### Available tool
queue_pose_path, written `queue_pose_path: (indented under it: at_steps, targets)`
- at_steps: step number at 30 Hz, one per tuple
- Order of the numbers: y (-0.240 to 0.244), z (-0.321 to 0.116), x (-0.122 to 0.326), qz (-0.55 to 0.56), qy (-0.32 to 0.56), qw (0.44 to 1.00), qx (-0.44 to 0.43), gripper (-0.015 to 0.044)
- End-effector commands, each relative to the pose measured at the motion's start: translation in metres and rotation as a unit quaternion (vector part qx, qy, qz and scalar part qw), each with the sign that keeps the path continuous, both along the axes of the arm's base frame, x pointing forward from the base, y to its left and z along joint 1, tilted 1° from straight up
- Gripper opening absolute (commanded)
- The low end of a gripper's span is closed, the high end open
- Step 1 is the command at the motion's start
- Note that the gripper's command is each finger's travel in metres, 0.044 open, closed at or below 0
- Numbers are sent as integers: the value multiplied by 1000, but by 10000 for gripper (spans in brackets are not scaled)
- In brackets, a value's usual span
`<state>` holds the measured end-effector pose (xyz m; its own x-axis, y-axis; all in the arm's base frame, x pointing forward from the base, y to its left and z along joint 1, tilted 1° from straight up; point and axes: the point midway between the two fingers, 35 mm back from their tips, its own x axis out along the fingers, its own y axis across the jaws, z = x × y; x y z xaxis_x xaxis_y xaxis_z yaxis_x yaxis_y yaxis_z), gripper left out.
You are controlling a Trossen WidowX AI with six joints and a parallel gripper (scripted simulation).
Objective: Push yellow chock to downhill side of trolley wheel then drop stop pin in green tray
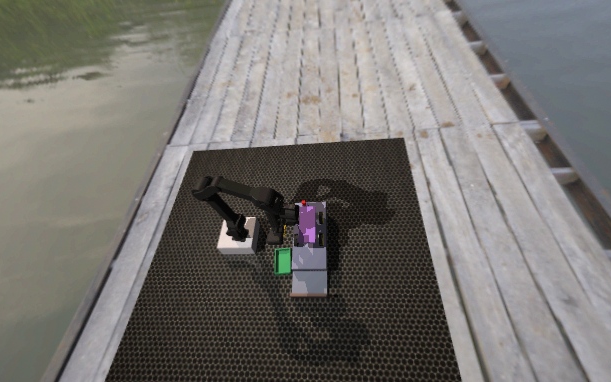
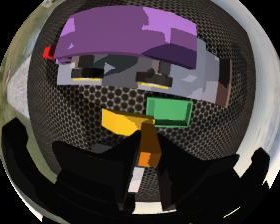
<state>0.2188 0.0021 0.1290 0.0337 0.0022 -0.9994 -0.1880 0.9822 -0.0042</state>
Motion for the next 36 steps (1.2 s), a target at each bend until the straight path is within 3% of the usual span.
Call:
queue_pose_path:
  at_steps: [1, 25, 36]
  targets:
    - [-12, 0, 6, 2, -2, 1000, 1, 0]
    - [-105, -2, 46, 2, -3, 1000, -3, 0]
    - [-111, -2, 48, 4, 8, 999, 52, 0]
